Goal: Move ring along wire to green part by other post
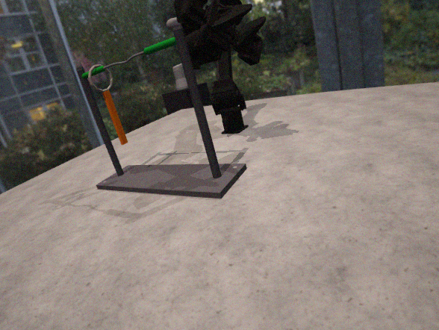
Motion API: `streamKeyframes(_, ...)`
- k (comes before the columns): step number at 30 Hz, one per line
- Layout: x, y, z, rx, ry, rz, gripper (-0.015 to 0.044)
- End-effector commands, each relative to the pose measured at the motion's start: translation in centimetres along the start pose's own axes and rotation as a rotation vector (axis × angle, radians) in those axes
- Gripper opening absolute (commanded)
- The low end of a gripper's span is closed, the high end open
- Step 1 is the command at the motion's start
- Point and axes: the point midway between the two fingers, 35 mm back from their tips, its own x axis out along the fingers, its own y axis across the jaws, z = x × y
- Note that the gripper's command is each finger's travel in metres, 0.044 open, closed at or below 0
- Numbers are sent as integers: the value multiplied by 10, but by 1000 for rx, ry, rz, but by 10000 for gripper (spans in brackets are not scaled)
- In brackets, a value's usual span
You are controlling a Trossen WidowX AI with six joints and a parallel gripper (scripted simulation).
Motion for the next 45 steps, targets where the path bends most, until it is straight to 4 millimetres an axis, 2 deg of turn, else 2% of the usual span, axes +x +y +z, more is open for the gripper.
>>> streamKeyframes(1,-19,-9,-34,71,102,-77,160)
streamKeyframes(9,-71,-26,-87,183,279,-261,160)
streamKeyframes(20,-151,-26,-132,334,476,-510,160)
streamKeyframes(28,-208,-12,-152,453,584,-710,160)
streamKeyframes(40,-284,21,-172,629,678,-1048,160)
streamKeyframes(42,-294,27,-174,653,685,-1102,160)
streamKeyframes(45,-298,29,-174,662,687,-1121,160)
